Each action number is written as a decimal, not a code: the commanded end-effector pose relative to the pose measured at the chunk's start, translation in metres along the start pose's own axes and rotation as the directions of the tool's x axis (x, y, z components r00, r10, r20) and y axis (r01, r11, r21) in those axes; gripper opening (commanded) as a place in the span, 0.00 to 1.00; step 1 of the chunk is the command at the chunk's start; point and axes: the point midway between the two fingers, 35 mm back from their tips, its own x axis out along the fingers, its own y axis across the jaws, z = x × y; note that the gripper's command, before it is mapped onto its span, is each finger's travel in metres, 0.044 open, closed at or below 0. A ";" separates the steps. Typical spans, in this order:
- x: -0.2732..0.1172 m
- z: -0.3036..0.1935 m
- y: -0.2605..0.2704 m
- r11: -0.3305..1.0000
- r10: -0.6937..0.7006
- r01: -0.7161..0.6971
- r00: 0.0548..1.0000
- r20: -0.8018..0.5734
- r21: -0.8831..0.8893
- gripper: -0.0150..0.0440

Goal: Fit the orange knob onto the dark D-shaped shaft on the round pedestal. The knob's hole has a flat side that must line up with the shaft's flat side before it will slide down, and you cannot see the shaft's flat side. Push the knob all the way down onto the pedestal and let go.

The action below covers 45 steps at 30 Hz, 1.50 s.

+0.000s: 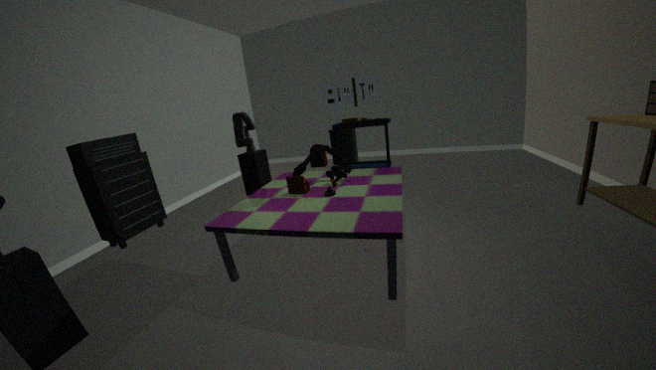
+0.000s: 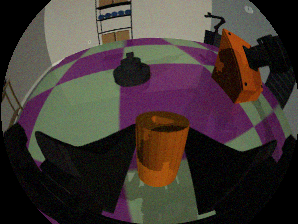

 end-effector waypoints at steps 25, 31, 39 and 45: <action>-0.009 -0.010 0.000 1.000 0.002 -0.001 0.981 0.193 -0.002 0.69; -0.009 -0.010 0.000 1.000 0.002 -0.001 0.981 0.193 -0.002 0.69; -0.009 -0.010 0.000 1.000 0.002 -0.001 0.981 0.193 -0.002 0.69; -0.009 -0.010 0.000 1.000 0.002 -0.001 0.981 0.193 -0.002 0.78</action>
